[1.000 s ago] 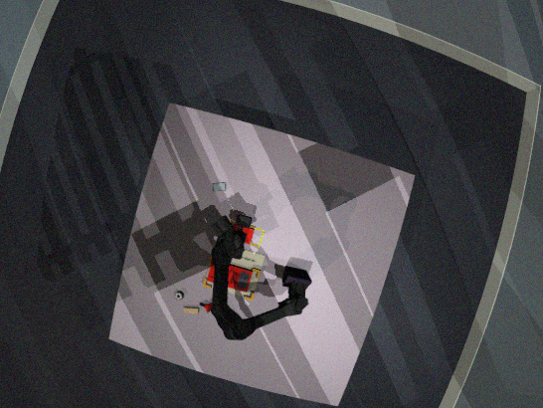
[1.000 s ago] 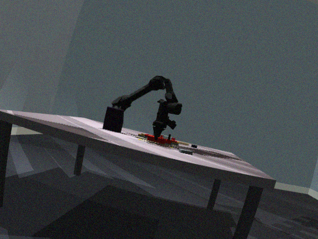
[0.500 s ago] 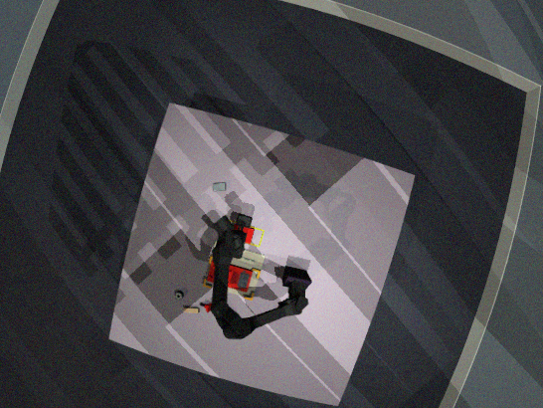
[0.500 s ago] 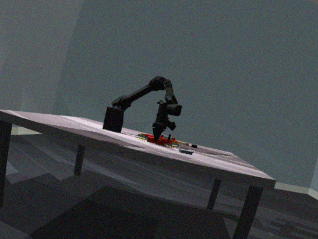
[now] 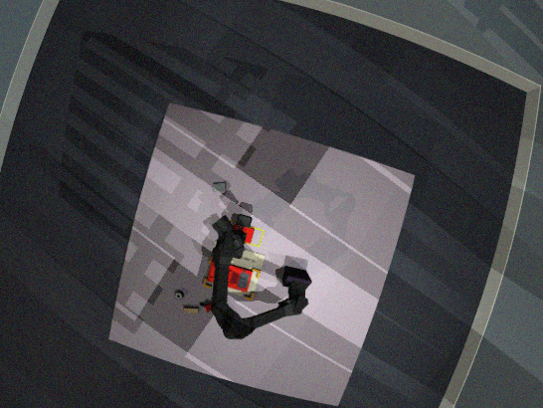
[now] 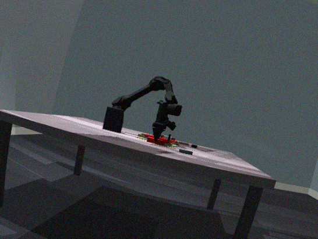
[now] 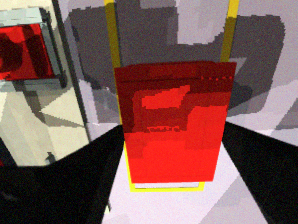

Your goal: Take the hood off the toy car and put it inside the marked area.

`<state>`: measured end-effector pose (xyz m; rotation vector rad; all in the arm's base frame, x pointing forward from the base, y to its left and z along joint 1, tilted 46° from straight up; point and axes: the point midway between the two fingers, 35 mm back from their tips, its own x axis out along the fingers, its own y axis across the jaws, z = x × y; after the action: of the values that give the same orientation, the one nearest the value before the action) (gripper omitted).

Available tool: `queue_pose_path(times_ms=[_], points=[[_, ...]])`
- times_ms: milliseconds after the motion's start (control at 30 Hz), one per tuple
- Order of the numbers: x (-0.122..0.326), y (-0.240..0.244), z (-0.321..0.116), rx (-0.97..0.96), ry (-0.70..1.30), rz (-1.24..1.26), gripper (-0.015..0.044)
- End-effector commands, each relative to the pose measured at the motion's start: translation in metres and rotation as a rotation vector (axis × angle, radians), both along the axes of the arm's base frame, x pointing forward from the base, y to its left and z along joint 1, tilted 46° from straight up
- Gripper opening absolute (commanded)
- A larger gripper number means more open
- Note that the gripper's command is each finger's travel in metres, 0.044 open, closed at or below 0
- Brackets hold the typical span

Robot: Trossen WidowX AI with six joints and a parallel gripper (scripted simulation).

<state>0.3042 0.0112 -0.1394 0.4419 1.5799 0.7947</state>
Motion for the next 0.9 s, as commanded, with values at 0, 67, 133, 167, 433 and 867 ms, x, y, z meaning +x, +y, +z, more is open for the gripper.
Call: queue_pose_path(times_ms=[0,67,133,167,433,867], points=[[0.002,-0.005,0.004,0.000,-0.001,0.000,0.0440],[0.005,-0.014,0.013,0.000,-0.001,-0.001,0.0440],[0.009,-0.027,0.025,0.002,-0.002,-0.002,0.0440],[0.010,-0.034,0.032,0.003,-0.002,-0.003,0.0440],[0.013,-0.052,0.051,0.007,-0.002,-0.004,0.0440],[0.013,-0.052,0.051,0.007,-0.002,-0.004,0.0440]])
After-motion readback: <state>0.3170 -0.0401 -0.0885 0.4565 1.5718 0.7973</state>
